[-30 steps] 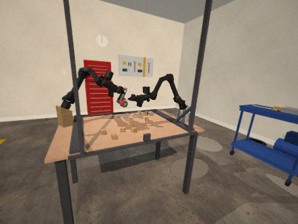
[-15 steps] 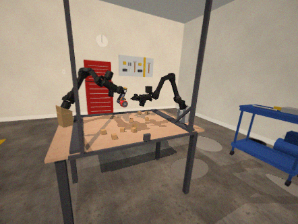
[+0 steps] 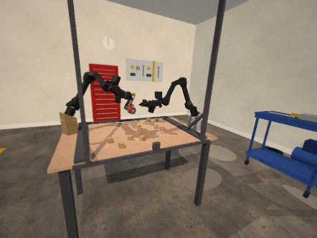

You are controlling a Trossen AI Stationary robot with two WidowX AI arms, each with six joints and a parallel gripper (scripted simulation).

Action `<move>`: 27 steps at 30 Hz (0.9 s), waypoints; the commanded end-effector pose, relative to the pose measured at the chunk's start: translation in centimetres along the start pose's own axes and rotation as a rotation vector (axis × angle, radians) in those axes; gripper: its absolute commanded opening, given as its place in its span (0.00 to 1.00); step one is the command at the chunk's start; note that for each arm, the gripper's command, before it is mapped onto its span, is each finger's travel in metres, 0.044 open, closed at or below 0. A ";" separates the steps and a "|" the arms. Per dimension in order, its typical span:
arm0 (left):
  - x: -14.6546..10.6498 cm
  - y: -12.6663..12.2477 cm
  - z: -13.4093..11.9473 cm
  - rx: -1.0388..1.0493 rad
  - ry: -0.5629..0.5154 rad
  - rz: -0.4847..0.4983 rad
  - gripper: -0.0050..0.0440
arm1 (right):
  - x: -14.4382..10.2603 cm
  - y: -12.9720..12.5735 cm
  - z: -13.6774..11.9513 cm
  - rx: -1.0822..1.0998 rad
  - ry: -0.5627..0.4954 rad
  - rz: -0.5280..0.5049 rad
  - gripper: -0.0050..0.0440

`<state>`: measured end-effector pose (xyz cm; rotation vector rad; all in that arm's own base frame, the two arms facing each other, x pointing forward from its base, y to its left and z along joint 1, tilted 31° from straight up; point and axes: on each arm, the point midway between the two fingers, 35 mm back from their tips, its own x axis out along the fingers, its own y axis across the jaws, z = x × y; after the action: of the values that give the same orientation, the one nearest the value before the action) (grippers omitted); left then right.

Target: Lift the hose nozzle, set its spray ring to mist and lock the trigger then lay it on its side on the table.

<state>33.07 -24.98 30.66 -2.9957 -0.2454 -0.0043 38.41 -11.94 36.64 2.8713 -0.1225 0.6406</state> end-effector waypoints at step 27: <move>-0.3 -0.2 -1.1 -0.039 0.016 0.005 0.44 | -0.2 -2.0 -1.7 -0.367 -0.017 -0.005 0.45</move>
<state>33.07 -24.98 30.66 -2.9957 -0.2454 -0.0043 38.54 -10.41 36.36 2.6139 -0.1824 0.5260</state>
